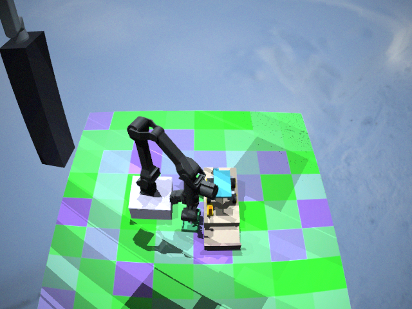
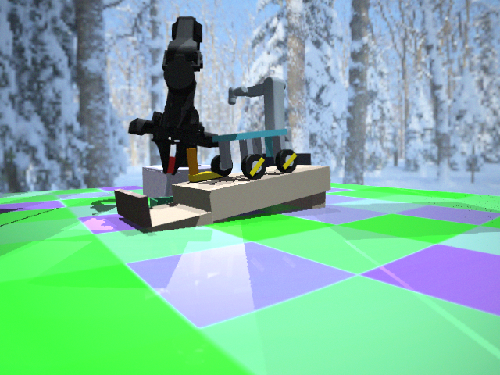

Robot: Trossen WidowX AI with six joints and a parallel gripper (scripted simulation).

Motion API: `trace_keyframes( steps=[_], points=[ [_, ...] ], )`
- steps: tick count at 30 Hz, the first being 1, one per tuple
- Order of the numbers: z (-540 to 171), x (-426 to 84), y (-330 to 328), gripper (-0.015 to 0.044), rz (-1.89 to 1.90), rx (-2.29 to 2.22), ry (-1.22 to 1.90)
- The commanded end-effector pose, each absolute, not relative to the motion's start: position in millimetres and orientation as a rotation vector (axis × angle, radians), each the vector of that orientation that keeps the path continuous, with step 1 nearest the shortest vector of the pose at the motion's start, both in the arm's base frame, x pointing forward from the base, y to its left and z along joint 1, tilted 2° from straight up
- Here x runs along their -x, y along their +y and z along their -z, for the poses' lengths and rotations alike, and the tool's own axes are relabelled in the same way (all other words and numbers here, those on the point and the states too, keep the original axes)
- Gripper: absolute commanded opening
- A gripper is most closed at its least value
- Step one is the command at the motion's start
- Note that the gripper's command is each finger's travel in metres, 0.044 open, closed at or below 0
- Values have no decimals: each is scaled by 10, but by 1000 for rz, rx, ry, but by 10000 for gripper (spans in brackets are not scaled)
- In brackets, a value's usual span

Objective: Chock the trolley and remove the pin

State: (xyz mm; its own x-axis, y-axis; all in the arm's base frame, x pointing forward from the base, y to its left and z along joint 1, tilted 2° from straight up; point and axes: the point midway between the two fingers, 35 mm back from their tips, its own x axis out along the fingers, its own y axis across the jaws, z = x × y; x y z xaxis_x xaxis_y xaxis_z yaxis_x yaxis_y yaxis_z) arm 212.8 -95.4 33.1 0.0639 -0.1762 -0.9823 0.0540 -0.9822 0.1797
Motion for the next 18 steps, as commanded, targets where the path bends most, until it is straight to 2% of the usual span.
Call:
trace_keyframes(
  steps=[1, 7, 14, 18],
  points=[
    [-207, -2112, -1015, 0, 2042, -2151, -128],
    [-135, -2107, -1052, 0, 2042, -2151, -128],
    [-132, -2108, -1022, 184, 2042, -2151, -128],
    [-125, -2109, -994, 190, 2043, -2151, -128]
  ],
)
